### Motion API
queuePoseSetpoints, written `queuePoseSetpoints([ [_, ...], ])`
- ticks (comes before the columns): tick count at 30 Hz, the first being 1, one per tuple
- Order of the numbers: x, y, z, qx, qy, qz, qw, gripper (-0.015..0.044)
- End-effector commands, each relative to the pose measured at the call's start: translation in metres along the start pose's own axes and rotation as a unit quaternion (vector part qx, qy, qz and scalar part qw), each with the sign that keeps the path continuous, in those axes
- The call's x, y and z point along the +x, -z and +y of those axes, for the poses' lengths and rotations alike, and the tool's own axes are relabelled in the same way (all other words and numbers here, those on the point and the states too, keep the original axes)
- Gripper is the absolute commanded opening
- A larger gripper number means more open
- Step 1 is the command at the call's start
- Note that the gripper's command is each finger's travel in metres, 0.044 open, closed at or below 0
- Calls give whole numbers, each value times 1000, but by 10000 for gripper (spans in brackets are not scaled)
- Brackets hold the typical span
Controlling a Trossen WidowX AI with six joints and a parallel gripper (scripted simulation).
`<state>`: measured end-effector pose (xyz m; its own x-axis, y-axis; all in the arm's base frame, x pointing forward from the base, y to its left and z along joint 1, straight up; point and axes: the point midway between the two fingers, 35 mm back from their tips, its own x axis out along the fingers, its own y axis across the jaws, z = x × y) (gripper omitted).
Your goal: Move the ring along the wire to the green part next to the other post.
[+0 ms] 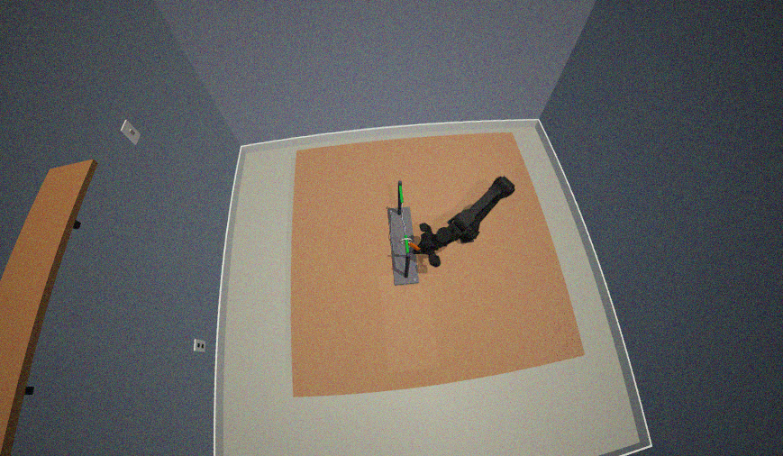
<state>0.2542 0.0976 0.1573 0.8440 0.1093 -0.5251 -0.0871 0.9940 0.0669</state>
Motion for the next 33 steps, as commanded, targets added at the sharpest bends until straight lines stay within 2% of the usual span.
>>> queuePoseSetpoints([
  [1, 1, 1, -1, 2, 3, 0, 1000, -150],
  [11, 1, 1, -1, 2, 3, 0, 1000, -150],
  [23, -2, 0, 0, 0, 0, 0, 1000, 160],
  [33, -36, 1, 1, 2, 2, 3, 1000, 160],
])
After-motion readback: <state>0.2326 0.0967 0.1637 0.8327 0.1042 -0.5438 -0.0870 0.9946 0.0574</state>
